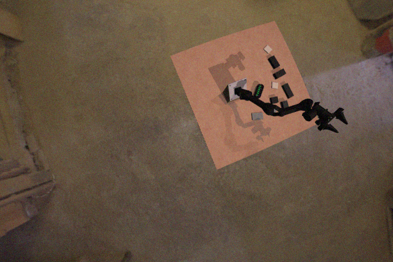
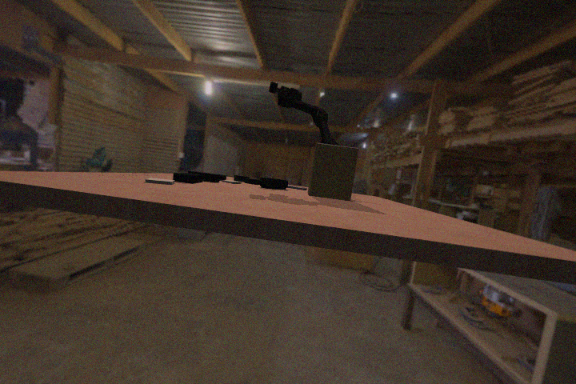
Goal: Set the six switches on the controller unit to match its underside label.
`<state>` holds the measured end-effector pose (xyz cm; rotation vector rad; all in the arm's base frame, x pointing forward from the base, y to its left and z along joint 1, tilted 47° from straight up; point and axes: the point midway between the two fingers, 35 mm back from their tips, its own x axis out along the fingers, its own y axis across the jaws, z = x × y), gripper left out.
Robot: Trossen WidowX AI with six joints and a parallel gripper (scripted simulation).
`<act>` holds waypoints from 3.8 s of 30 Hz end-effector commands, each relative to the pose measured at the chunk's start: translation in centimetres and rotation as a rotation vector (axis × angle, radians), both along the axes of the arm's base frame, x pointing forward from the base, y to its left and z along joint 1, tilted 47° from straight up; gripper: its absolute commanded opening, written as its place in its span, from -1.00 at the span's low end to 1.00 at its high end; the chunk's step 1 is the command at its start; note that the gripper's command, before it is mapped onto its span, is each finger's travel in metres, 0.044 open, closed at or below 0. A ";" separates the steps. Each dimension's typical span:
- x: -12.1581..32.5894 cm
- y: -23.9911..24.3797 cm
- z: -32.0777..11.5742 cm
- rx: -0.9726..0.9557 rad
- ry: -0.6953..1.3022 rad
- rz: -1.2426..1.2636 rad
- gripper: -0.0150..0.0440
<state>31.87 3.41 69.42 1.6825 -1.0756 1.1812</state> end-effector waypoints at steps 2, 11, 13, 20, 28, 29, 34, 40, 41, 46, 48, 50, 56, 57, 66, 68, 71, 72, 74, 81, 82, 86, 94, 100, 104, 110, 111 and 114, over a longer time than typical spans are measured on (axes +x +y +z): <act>0.0 0.0 0.0 0.000 0.000 0.000 0.69; 6.8 0.5 -3.5 -0.085 0.287 -0.199 -0.11; 9.4 0.6 -5.4 -0.133 0.402 -0.279 -0.29; 16.3 0.6 -12.7 -0.267 0.737 -0.450 -0.49; 22.4 -0.1 -23.6 -0.567 1.149 -0.693 -0.49; 23.0 -0.2 -25.0 -0.619 1.199 -0.724 -0.49; 24.8 -1.1 -32.3 -0.897 1.429 -0.855 -0.49; 25.0 -2.6 -41.5 -1.322 1.674 -0.958 -0.49; 24.8 -2.9 -43.1 -1.404 1.710 -0.966 -0.49; 22.8 -4.4 -50.6 -1.856 1.850 -0.956 -0.49; 21.5 -5.1 -53.4 -2.059 1.883 -0.921 -0.49; 20.0 -5.8 -56.2 -2.274 1.897 -0.862 -0.49; 13.7 -7.9 -63.2 -2.984 1.775 -0.496 -0.49; 12.4 -8.3 -64.2 -3.105 1.722 -0.400 -0.49; 3.5 -10.4 -68.2 -3.729 1.062 0.492 -0.49; 3.5 -10.4 -68.2 -3.729 1.062 0.492 -0.49; 3.5 -10.4 -68.2 -3.729 1.062 0.492 -0.49; 3.5 -10.4 -68.2 -3.729 1.062 0.492 -0.49; 3.5 -10.4 -68.2 -3.729 1.062 0.492 -0.49; 3.6 -10.4 -68.3 -3.725 1.069 0.499 -0.49; 3.6 -10.4 -68.3 -3.725 1.069 0.499 -0.49; 3.6 -10.4 -68.3 -3.719 1.076 0.489 -0.49; 1.5 -10.5 -66.3 -3.749 1.023 0.349 0.13; -1.2 -10.8 -64.8 -3.777 0.969 0.196 0.67; -3.2 -10.9 -64.1 -3.793 0.934 0.094 1.00; -6.2 -11.2 -63.6 -3.813 0.886 -0.058 1.00; -6.7 -11.3 -63.6 -3.815 0.879 -0.084 1.00; -8.1 -11.4 -63.7 -3.822 0.858 -0.155 1.00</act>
